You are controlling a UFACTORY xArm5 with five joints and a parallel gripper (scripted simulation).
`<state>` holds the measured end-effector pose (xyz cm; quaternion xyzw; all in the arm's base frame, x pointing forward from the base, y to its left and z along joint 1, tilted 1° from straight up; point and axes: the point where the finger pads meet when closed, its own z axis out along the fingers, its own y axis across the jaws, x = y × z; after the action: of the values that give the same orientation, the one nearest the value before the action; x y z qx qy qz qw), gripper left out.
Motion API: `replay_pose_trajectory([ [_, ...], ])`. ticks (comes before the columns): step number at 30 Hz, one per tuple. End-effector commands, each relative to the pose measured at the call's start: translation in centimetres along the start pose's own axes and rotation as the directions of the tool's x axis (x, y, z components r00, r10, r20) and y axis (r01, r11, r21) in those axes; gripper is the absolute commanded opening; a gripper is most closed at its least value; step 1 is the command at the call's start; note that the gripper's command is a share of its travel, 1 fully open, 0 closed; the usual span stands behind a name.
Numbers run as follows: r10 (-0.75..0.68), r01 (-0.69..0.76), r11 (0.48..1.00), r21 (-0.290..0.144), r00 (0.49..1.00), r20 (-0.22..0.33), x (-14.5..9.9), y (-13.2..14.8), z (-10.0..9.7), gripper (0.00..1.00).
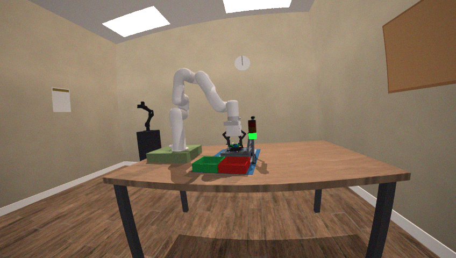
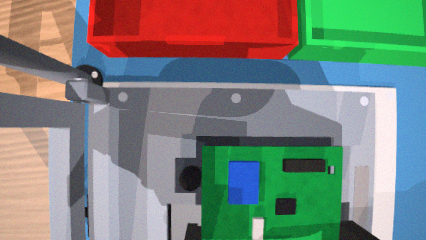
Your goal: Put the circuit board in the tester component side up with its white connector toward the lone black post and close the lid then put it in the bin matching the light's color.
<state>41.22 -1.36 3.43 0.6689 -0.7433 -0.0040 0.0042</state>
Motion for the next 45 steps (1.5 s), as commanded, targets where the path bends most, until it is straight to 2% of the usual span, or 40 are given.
replay_pose_trajectory([
  [1,0.000,0.000,1.000,0.004,1.000,0.000,0.0,-0.1,-0.2,0.79],
  [9,0.000,0.000,1.000,0.004,1.000,0.000,0.0,-0.1,-1.3,0.79],
  [29,0.000,0.000,1.000,0.003,1.000,0.000,0.1,-0.1,-7.6,0.79],
  [45,0.000,0.000,1.000,0.003,1.000,0.000,0.1,-0.1,-8.2,0.79],
])
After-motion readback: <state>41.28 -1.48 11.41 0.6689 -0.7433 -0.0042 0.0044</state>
